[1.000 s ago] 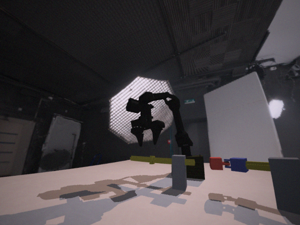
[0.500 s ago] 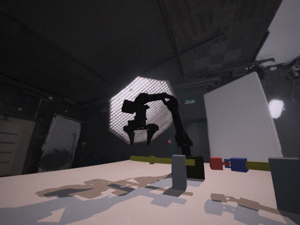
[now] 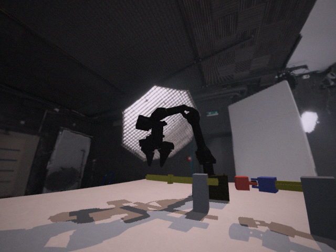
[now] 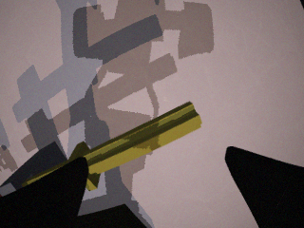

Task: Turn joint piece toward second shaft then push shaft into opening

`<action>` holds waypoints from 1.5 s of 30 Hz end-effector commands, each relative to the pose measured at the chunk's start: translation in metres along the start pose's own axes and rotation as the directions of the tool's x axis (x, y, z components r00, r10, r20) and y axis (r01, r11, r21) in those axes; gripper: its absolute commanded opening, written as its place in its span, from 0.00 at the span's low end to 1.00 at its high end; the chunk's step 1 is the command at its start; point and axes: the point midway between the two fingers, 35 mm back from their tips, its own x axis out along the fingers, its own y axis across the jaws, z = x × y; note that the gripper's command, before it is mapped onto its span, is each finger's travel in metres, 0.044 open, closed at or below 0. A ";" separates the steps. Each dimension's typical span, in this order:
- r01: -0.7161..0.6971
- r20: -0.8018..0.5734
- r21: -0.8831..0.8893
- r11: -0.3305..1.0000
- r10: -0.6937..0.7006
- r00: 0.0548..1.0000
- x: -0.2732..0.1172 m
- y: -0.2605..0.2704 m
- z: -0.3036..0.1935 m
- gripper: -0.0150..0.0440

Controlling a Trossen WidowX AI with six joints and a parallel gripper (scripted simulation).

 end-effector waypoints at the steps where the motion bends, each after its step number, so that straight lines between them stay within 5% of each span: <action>1: -0.010 0.006 0.148 0.989 0.009 1.000 0.008 0.000 -0.001 1.00; 13: -0.034 0.031 0.530 0.847 0.021 0.999 0.026 0.000 -0.002 1.00; 27: -0.069 0.061 0.859 0.508 0.033 0.998 0.047 -0.001 -0.005 1.00; 31: -0.076 0.068 0.910 0.407 0.035 0.997 0.052 -0.001 -0.006 1.00; 45: -0.076 0.068 0.912 0.402 0.035 0.997 0.062 -0.001 -0.005 1.00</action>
